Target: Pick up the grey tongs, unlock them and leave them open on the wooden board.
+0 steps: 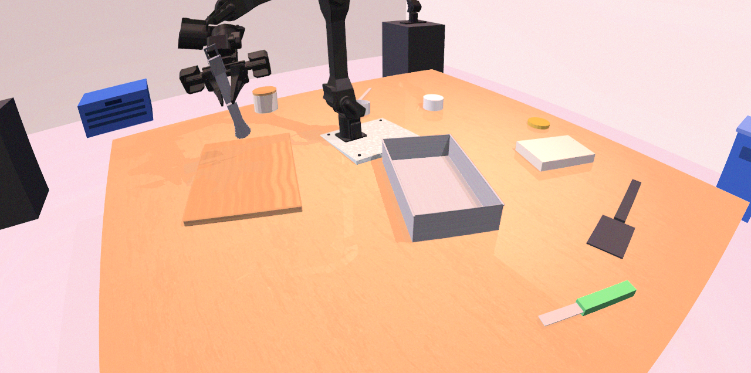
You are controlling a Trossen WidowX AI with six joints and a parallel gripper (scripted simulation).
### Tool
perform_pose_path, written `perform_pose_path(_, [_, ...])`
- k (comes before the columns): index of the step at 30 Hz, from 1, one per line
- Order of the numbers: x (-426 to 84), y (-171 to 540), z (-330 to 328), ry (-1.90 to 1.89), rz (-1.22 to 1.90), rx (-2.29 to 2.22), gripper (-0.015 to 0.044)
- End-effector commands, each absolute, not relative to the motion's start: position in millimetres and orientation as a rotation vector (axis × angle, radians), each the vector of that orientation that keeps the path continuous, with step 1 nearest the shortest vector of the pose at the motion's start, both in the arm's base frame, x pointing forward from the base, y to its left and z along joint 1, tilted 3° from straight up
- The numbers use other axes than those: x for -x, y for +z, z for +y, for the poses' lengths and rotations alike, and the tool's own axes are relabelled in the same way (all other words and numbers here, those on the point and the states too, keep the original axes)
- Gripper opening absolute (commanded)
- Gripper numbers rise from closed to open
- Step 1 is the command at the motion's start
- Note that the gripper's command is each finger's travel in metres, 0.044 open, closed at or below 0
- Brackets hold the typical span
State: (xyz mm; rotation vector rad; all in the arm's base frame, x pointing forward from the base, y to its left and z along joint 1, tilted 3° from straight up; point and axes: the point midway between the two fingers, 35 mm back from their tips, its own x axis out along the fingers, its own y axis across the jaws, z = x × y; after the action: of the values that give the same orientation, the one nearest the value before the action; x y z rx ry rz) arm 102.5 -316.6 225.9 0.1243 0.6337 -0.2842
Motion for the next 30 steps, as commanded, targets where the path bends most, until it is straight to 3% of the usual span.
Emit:
perform_pose_path(1, [-106.9,220.9,-318.3,-0.278,0.724,-0.156,-0.015])
perform_pose_path(30, [-116.8,197.4,-319.2,-0.279,1.567,-0.194,-0.015])
